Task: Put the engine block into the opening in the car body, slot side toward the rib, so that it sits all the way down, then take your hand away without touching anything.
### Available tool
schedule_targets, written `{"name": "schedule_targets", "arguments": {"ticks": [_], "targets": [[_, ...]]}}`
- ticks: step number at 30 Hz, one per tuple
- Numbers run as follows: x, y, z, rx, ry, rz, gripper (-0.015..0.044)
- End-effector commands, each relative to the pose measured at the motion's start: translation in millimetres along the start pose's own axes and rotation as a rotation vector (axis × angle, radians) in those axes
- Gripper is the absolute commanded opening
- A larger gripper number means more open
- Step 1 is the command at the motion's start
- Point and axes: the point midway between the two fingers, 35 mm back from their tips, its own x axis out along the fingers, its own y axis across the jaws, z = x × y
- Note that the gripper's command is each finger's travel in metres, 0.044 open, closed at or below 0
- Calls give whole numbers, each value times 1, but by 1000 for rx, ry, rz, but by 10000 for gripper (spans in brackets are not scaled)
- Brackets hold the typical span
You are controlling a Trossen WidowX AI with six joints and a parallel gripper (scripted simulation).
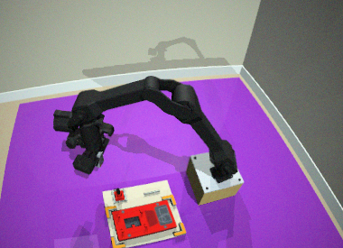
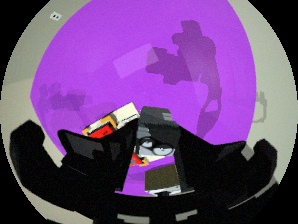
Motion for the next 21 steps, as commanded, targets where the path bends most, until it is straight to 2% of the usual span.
{"name": "schedule_targets", "arguments": {"ticks": [1, 21], "targets": [[1, 1, 0, 121, 0, 5, 0], [5, 0, 0, 814, 2, 5, 0]]}}
